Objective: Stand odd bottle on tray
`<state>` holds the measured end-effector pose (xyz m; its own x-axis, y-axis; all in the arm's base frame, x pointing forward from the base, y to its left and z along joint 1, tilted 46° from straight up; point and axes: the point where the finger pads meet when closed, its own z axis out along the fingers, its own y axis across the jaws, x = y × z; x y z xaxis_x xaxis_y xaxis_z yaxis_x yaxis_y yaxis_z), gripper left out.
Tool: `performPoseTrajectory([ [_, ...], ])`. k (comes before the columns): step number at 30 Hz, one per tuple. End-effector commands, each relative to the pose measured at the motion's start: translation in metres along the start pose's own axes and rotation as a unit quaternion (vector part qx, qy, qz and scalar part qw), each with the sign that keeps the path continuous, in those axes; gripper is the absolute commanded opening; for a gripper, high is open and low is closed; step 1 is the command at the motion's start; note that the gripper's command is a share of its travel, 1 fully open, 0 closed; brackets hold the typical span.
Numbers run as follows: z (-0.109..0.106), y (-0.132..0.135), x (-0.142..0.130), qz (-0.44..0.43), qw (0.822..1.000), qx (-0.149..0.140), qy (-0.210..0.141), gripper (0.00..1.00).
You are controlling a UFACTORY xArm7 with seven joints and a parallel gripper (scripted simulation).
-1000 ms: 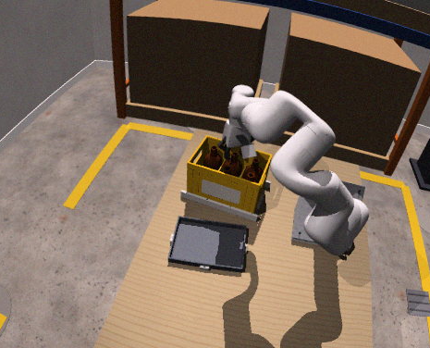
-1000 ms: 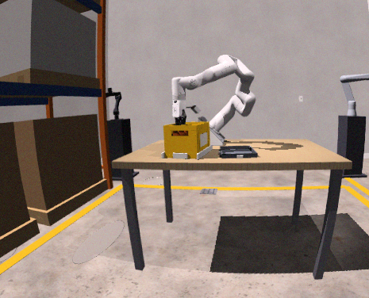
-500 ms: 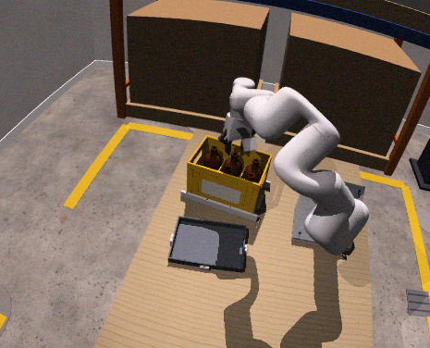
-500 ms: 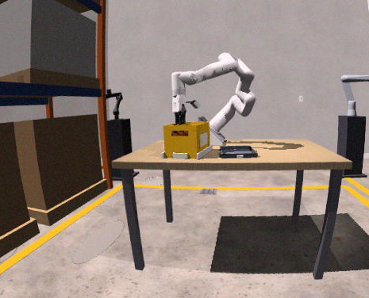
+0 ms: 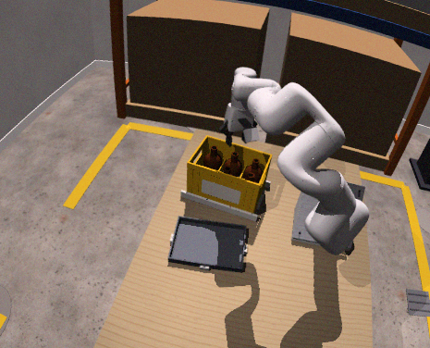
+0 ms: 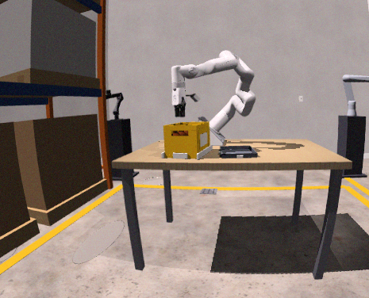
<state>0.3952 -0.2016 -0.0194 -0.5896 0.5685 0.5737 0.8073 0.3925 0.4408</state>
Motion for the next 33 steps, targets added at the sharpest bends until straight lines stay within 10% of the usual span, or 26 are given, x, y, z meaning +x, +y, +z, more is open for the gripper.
performPoseTrajectory([
  [1, -0.0104, -0.0002, -0.0011, 0.0, 1.0, 0.0, -0.003, 0.65],
  [8, -0.0127, -0.0002, -0.0011, 0.0, 1.0, 0.0, -0.003, 0.65],
  [9, -0.0127, -0.0002, -0.0011, 0.0, 1.0, 0.0, -0.003, 0.0],
  [33, -0.0127, -0.0002, -0.0011, 0.0, 1.0, 0.0, -0.003, 0.0],
])
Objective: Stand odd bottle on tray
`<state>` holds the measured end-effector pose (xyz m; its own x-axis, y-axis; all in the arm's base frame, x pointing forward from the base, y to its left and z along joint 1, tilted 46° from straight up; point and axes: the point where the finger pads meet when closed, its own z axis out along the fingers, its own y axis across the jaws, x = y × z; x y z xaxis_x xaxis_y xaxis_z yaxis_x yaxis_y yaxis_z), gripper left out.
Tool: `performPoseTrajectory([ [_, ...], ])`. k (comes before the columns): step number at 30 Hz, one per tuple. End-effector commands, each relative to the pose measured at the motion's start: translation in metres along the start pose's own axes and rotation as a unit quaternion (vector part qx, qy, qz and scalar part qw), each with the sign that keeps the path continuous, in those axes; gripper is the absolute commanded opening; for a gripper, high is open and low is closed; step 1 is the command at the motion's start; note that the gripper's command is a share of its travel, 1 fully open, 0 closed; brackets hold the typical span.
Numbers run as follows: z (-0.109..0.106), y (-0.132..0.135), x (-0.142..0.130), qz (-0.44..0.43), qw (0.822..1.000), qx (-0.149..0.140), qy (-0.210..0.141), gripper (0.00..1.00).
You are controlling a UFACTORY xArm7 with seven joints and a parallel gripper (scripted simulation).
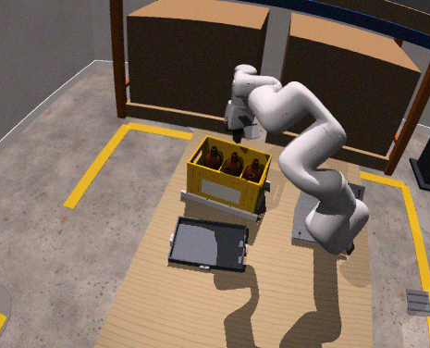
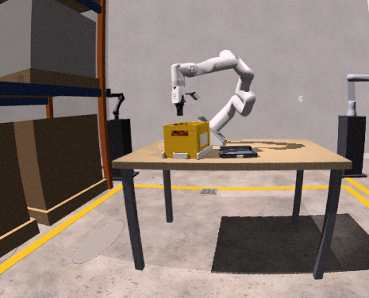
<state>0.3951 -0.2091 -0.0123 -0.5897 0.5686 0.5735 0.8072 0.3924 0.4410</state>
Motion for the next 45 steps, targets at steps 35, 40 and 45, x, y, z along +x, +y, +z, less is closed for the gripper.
performPoseTrajectory([
  [35, -0.002, 0.063, 0.067, 0.0, 1.0, 0.0, -0.002, 0.65],
  [40, -0.002, 0.063, 0.067, 0.0, 1.0, 0.0, -0.002, 0.65],
  [45, -0.002, 0.063, 0.067, 0.0, 1.0, 0.0, -0.002, 0.65],
])
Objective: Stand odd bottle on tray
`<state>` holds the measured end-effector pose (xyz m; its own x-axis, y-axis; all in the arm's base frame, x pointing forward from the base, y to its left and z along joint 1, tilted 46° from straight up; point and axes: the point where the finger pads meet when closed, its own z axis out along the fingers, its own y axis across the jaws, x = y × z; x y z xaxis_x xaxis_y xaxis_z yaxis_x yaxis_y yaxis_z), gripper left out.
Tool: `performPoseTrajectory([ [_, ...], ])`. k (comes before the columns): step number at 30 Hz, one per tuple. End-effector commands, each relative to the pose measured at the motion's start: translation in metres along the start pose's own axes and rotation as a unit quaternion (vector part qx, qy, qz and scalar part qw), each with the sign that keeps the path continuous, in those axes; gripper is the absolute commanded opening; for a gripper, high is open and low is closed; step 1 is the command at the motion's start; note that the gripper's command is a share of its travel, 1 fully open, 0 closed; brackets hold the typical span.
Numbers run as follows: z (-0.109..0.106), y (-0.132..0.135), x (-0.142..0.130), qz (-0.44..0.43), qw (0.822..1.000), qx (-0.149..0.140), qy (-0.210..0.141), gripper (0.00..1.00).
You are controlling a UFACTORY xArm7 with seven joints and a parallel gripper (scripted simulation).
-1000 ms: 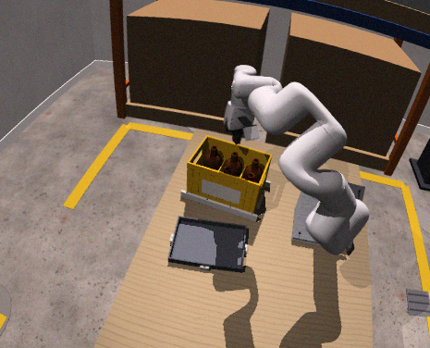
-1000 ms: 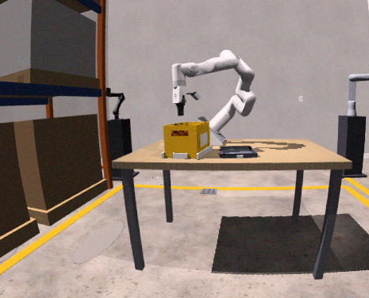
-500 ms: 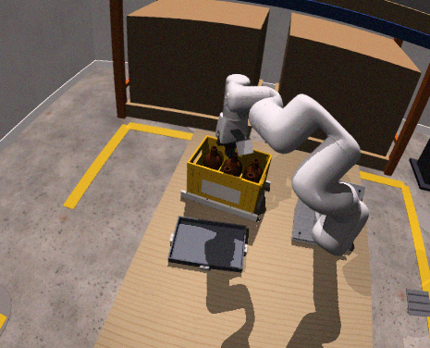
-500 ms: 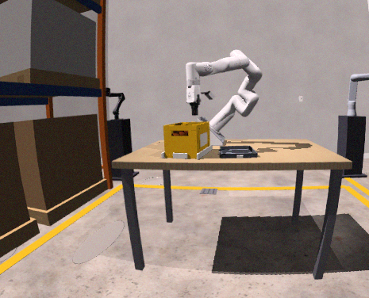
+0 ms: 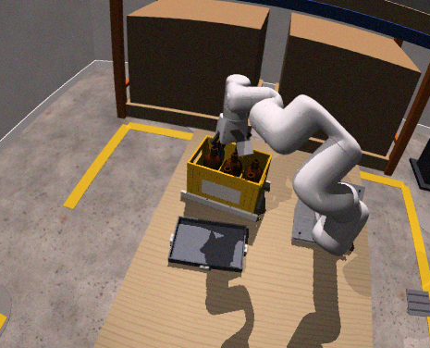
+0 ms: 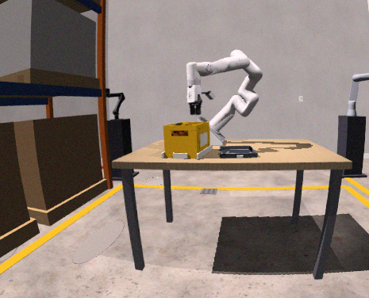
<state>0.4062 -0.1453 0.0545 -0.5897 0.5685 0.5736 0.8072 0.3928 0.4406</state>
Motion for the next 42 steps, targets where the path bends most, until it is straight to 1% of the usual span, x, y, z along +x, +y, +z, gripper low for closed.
performPoseTrajectory([
  [1, -0.0023, 0.0, -0.001, 0.0, 1.0, -0.001, -0.002, 0.65],
  [26, -0.0017, 0.0, -0.001, 0.0, 1.0, -0.001, -0.003, 0.65],
  [42, 0.0077, 0.0001, -0.001, 0.0, 1.0, 0.0, -0.003, 0.65],
])
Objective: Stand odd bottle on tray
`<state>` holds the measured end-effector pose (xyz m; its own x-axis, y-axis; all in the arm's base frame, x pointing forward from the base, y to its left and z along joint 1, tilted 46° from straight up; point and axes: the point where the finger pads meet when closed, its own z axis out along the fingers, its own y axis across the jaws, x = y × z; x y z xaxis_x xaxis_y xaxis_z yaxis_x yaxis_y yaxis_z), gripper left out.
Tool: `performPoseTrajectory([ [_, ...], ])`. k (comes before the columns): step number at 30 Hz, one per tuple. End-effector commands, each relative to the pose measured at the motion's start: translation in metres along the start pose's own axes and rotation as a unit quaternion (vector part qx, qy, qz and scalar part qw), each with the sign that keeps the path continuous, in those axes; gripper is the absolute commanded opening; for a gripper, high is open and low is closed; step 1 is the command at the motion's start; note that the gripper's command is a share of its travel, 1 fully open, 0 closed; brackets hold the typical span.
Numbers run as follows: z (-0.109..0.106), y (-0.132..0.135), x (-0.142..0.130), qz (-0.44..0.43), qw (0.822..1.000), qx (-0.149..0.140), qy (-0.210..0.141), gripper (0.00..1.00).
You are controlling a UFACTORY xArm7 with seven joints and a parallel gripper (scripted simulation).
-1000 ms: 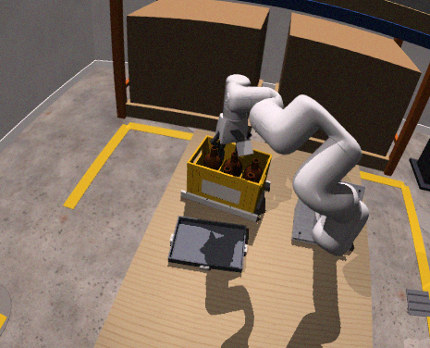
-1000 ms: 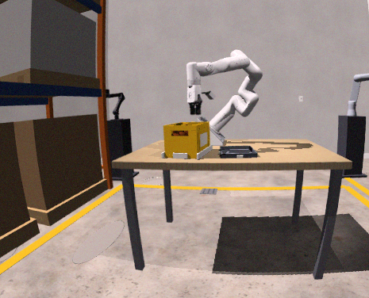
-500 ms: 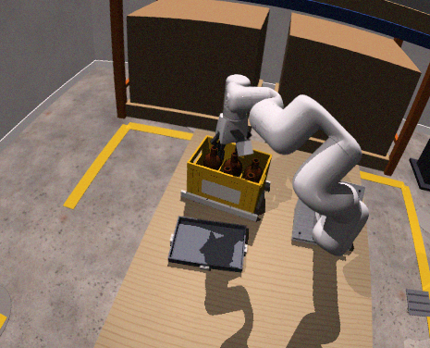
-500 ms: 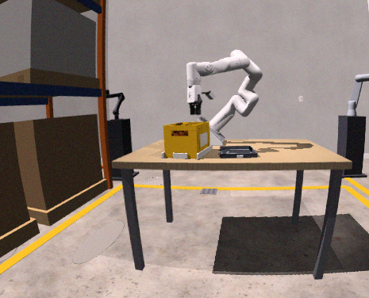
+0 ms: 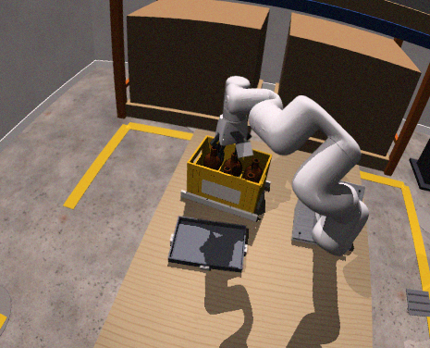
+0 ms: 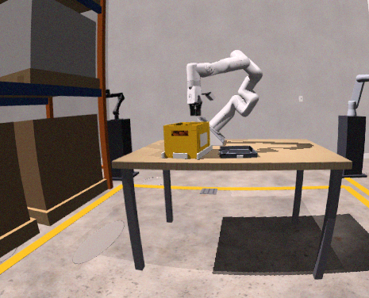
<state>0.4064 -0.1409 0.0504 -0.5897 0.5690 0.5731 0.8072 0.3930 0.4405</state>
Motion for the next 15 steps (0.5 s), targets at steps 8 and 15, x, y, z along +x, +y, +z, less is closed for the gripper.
performPoseTrajectory([
  [8, 0.012, 0.0, -0.001, 0.0, 1.0, -0.001, -0.002, 0.65],
  [15, 0.019, 0.0, -0.001, 0.0, 1.0, -0.001, -0.002, 0.65],
])
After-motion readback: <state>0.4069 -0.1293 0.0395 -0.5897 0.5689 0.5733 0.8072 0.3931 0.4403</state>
